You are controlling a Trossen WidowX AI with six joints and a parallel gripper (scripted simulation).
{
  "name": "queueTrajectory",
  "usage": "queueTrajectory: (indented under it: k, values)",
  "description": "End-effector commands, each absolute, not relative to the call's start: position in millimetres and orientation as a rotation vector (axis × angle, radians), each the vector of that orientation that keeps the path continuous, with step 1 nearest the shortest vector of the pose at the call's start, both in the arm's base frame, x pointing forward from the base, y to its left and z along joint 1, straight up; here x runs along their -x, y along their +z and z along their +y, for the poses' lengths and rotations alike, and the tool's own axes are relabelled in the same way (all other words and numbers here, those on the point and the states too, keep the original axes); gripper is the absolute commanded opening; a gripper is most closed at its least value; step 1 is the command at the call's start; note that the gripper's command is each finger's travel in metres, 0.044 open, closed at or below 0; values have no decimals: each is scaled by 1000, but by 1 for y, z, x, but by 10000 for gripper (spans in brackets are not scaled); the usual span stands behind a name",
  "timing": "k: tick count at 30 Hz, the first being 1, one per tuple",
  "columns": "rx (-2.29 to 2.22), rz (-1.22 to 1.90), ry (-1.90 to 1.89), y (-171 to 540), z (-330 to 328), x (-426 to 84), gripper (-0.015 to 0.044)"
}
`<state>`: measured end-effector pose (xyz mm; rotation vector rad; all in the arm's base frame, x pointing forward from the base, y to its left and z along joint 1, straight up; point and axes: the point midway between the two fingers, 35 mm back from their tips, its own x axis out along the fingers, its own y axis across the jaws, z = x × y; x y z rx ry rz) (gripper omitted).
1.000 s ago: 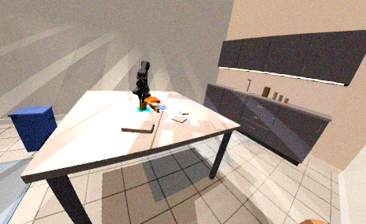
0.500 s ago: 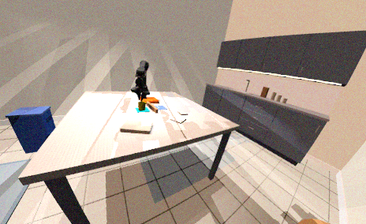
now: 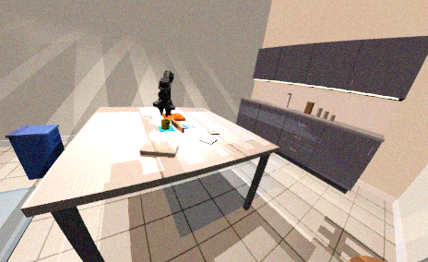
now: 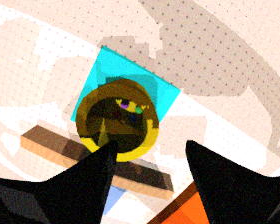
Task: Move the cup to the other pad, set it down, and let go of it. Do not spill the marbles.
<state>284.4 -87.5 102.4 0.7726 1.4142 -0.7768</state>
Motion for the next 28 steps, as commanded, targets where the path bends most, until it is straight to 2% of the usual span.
queueTrajectory:
  k: [1, 4, 5, 28]
  values:
    - [-772, 1415, -777, 102, -88, -284, 357]
    - [-772, 1415, -777, 105, -88, -285, 435]
    - [-772, 1414, -777, 107, -88, -285, 440]
    - [-771, 1404, -775, 167, -86, -282, 440]
